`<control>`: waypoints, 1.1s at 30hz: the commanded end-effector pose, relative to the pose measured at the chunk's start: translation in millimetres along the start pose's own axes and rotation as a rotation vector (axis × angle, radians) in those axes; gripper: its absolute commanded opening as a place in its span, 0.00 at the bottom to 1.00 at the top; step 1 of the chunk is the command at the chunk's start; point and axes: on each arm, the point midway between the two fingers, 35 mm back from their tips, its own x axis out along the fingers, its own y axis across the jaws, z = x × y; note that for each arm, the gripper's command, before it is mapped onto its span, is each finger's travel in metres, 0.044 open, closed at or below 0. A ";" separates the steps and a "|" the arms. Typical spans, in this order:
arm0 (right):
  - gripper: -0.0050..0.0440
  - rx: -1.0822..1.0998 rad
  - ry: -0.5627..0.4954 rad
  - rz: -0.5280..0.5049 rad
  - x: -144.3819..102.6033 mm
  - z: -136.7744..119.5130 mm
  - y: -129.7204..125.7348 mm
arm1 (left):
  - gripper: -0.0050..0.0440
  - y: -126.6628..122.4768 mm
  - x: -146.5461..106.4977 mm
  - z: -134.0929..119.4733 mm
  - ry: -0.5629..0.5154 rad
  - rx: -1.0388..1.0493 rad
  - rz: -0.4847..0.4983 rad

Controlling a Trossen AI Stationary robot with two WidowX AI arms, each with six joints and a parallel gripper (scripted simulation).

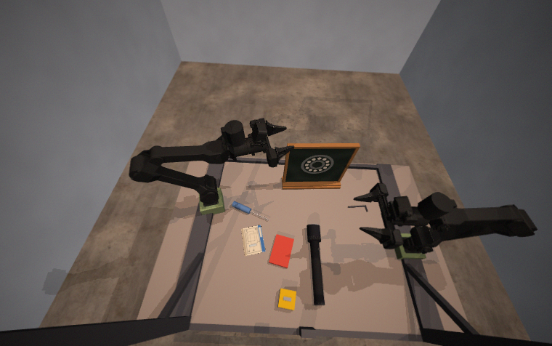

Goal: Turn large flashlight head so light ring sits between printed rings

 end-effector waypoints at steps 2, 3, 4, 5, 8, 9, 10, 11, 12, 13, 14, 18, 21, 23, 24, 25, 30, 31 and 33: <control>1.00 0.000 -0.004 -0.003 0.5 2.3 -0.3 | 1.00 0.0 -1.2 8.0 -0.020 0.000 0.001; 1.00 0.000 -0.004 -0.002 0.6 2.3 -0.2 | 1.00 0.1 -1.2 8.0 -0.020 0.000 0.001; 1.00 0.000 -0.004 -0.002 0.7 2.3 -0.2 | 1.00 0.1 -1.2 8.0 -0.020 0.000 0.001; 1.00 0.000 -0.004 -0.002 0.7 2.3 -0.2 | 1.00 0.1 -1.2 8.0 -0.020 0.000 0.001; 1.00 0.000 -0.005 -0.002 0.8 2.7 -0.1 | 1.00 0.1 -1.2 8.0 -0.020 -0.001 0.001; 1.00 0.000 -0.005 -0.002 0.9 2.9 0.0 | 1.00 0.1 -1.2 8.0 -0.020 -0.001 0.001; 1.00 0.000 -0.006 -0.002 0.9 3.1 0.0 | 1.00 0.1 -1.2 8.0 -0.020 -0.001 0.001; 1.00 0.000 -0.006 -0.001 0.9 3.3 0.1 | 1.00 0.1 -1.2 8.0 -0.020 -0.001 0.001; 1.00 0.000 -0.007 -0.001 0.9 3.5 0.1 | 1.00 0.1 -1.2 8.0 -0.020 -0.001 0.002; 1.00 0.000 -0.007 -0.001 0.9 3.8 0.1 | 1.00 0.1 -1.2 8.0 -0.020 -0.001 0.002; 1.00 0.000 -0.008 -0.001 0.9 4.0 0.2 | 1.00 0.1 -1.2 8.0 -0.020 -0.001 0.002; 1.00 0.000 -0.011 -0.001 0.9 5.1 0.3 | 1.00 0.2 -1.1 8.0 -0.020 -0.001 0.002; 1.00 0.001 -0.013 0.000 0.8 5.9 0.3 | 1.00 0.2 -1.1 8.0 -0.020 -0.001 0.002; 1.00 0.001 -0.013 0.000 0.8 5.9 0.3 | 1.00 0.2 -1.1 8.0 -0.020 -0.001 0.002; 1.00 0.001 -0.013 0.000 0.8 6.2 0.3 | 1.00 0.2 -1.1 8.0 -0.020 -0.001 0.002; 1.00 0.001 -0.014 0.000 0.8 6.4 0.3 | 1.00 0.2 -1.1 8.0 -0.020 -0.001 0.002; 1.00 0.001 -0.017 0.000 0.7 7.5 0.4 | 1.00 0.3 -1.1 8.0 -0.020 -0.001 0.002; 1.00 0.001 -0.017 0.000 0.7 7.7 0.4 | 1.00 0.3 -1.1 8.0 -0.020 -0.001 0.003; 1.00 0.001 -0.018 0.000 0.7 8.0 0.4 | 1.00 0.3 -1.1 8.0 -0.020 -0.001 0.003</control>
